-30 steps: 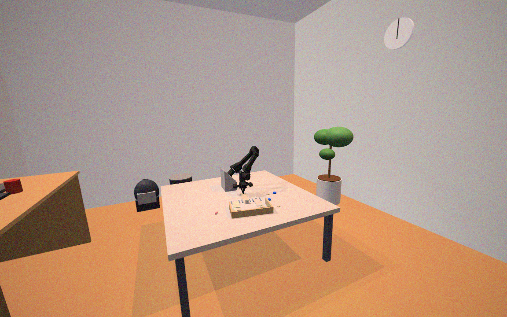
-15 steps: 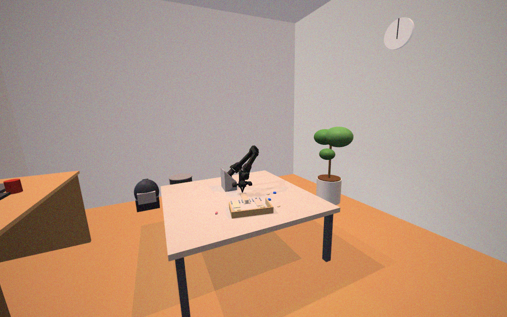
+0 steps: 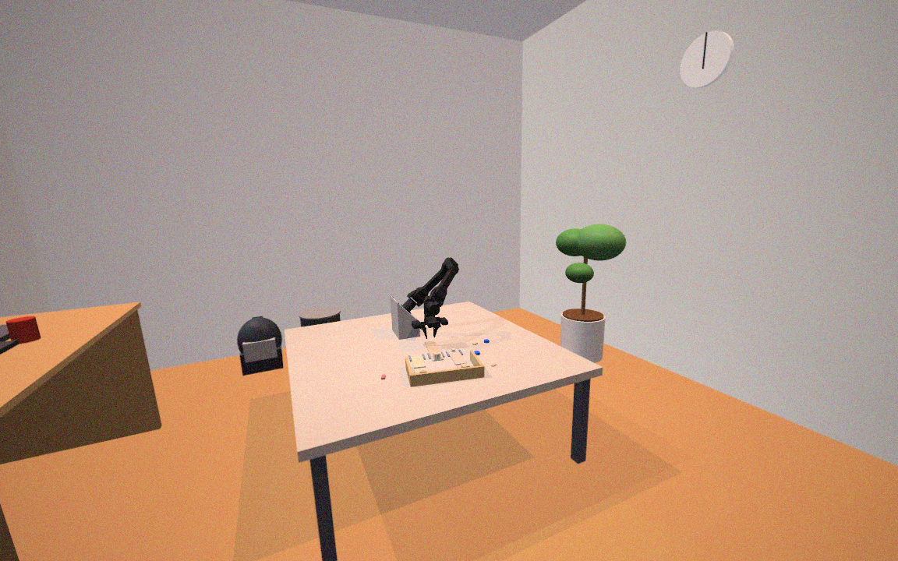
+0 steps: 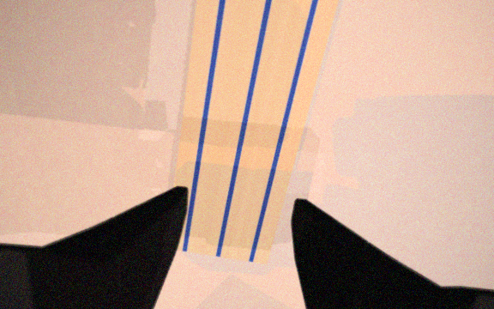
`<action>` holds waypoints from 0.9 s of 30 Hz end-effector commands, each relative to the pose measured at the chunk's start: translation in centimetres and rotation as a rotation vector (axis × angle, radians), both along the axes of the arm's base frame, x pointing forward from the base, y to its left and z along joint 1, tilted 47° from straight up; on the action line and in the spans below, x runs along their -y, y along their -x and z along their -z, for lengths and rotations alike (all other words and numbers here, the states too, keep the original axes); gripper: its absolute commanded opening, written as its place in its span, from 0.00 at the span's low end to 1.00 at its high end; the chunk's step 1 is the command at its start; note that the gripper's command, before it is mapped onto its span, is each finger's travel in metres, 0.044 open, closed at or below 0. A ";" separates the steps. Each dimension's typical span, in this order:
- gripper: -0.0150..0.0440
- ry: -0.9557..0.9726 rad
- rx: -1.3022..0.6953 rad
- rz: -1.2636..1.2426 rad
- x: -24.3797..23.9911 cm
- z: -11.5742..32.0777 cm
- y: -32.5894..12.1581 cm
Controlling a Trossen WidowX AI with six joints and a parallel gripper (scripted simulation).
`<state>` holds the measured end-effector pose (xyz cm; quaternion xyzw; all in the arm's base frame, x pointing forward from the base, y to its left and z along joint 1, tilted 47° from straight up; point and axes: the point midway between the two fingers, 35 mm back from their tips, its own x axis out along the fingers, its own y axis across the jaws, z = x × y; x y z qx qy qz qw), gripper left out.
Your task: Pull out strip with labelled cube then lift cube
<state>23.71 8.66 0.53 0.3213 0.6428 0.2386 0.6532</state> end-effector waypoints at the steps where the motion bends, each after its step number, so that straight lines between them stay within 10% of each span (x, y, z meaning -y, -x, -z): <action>1: 0.74 -0.002 0.013 -0.004 0.4 0.0 -1.5; 7: 1.00 -0.002 0.014 -0.004 0.9 0.1 -3.5; 27: 1.00 0.000 0.019 -0.004 2.6 0.4 -10.2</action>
